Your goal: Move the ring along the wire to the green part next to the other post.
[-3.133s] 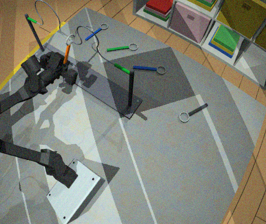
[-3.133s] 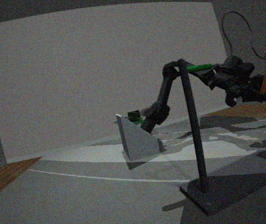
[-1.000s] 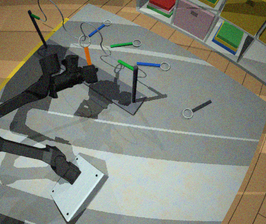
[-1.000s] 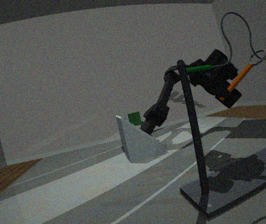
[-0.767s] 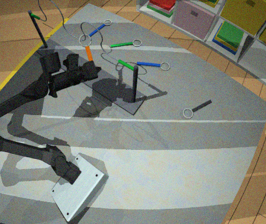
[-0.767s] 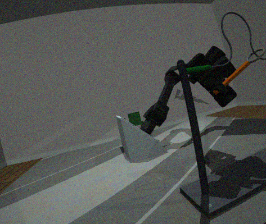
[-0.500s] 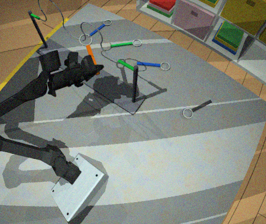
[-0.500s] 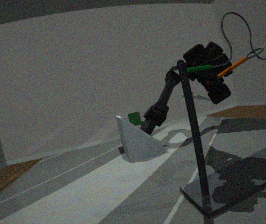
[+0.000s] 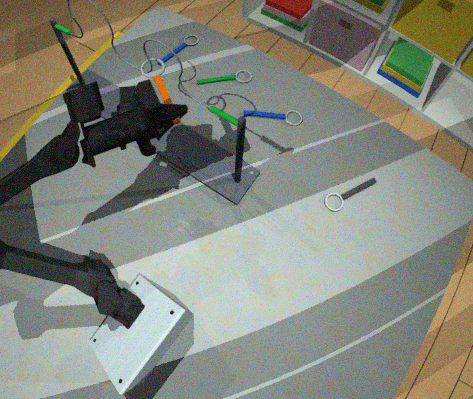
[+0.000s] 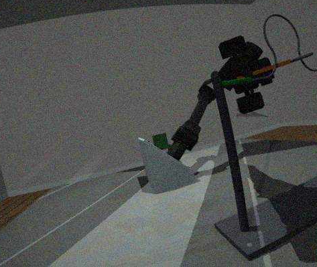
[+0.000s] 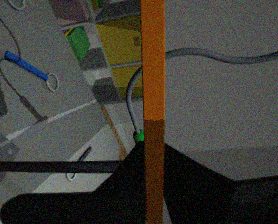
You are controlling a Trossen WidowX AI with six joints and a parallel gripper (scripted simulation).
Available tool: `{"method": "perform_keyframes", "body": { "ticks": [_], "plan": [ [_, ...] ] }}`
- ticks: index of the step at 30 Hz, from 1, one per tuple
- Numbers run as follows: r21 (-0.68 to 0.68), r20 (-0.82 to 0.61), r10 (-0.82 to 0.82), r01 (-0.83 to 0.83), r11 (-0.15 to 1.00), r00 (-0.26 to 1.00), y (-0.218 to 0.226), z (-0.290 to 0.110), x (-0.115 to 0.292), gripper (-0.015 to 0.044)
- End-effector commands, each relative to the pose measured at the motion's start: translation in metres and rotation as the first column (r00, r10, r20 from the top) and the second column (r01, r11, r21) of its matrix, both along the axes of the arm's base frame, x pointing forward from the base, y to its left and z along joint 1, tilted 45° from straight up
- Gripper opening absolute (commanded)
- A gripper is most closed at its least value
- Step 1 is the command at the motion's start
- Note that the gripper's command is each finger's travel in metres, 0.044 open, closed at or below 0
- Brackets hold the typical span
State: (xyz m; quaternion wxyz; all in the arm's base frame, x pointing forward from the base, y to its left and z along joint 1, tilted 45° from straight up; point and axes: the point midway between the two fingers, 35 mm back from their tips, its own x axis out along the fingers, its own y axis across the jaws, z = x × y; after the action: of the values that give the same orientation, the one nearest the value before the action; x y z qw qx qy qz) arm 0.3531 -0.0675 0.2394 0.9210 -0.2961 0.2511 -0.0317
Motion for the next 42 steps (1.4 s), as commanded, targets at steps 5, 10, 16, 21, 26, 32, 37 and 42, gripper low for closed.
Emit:
{"method": "perform_keyframes", "body": {
  "ticks": [5,10,16,21,26,32,37,42],
  "plan": [
    [-0.154,0.006,-0.008,0.008,0.988,1.000,-0.017,0.019,-0.001,-0.0150],
    [-0.212,0.005,-0.009,0.010,0.977,1.000,-0.023,0.026,-0.001,-0.0150],
    [-0.270,0.005,-0.010,0.011,0.963,1.000,-0.029,0.033,-0.001,-0.0150],
    [-0.306,0.005,-0.010,0.011,0.952,1.000,-0.032,0.038,-0.002,-0.0150],
    [-0.338,0.004,-0.011,0.012,0.941,1.000,-0.035,0.043,-0.002,-0.0150],
    [-0.361,0.004,-0.011,0.012,0.932,1.000,-0.038,0.048,-0.002,-0.0150],
    [-0.377,0.004,-0.011,0.012,0.926,1.000,-0.040,0.053,-0.002,-0.0150],
    [-0.375,0.004,-0.011,0.012,0.927,1.000,-0.041,0.057,-0.002,-0.0150]
  ]
}}
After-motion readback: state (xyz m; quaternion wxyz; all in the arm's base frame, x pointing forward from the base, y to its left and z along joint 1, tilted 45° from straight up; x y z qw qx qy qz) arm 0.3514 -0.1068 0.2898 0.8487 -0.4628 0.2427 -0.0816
